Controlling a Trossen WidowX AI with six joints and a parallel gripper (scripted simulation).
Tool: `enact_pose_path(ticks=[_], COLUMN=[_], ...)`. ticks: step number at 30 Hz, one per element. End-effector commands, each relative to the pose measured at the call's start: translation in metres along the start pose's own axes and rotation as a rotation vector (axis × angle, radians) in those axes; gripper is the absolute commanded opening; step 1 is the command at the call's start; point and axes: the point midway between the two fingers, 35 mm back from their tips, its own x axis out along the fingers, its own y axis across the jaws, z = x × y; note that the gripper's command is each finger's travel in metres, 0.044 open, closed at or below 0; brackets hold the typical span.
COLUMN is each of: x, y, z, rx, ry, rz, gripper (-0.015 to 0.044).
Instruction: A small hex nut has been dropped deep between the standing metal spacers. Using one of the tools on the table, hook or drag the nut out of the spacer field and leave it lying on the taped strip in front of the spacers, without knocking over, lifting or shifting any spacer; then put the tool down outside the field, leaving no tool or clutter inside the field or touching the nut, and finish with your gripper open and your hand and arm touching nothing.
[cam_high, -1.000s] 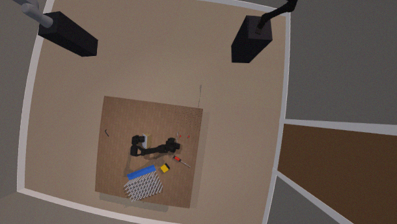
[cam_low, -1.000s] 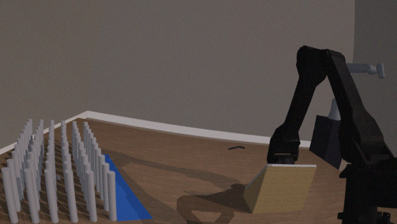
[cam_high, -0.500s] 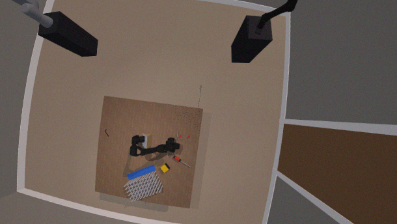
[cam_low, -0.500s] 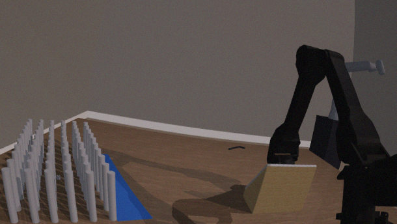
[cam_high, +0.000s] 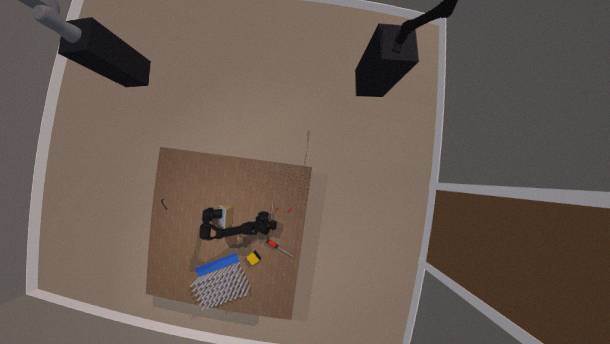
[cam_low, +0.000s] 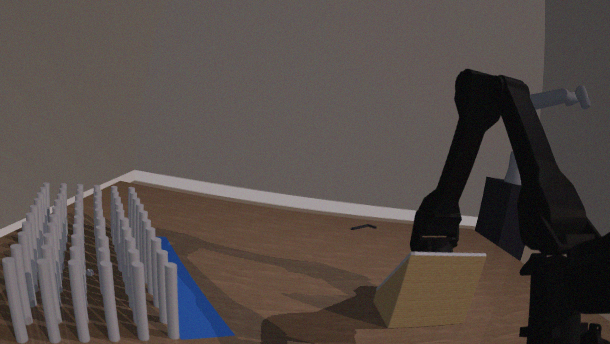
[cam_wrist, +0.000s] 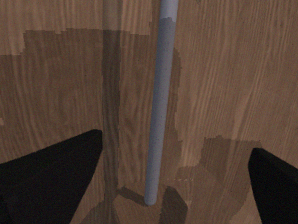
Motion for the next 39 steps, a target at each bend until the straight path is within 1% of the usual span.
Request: enact_pose_path(ticks=[1, 3, 6, 8, 33, 35, 39], x=[0.001, -0.008, -0.051, -0.063, -0.063, -0.062, -0.061], y=[0.008, 0.0, -0.028, -0.034, -0.034, -0.035, -0.04], z=[0.0, 0.0, 0.0, 0.0, 0.0, -0.005, -0.037], rx=[-0.001, -0.001, 0.0, 0.0, 0.0, 0.002, 0.014], ry=[0.002, 0.001, 0.0, -0.001, -0.001, -0.017, -0.122], rz=[0.027, 0.022, 0.001, -0.004, -0.004, 0.012, 0.098], gripper=[0.044, 0.044, 0.044, 0.044, 0.044, 0.044, 0.044])
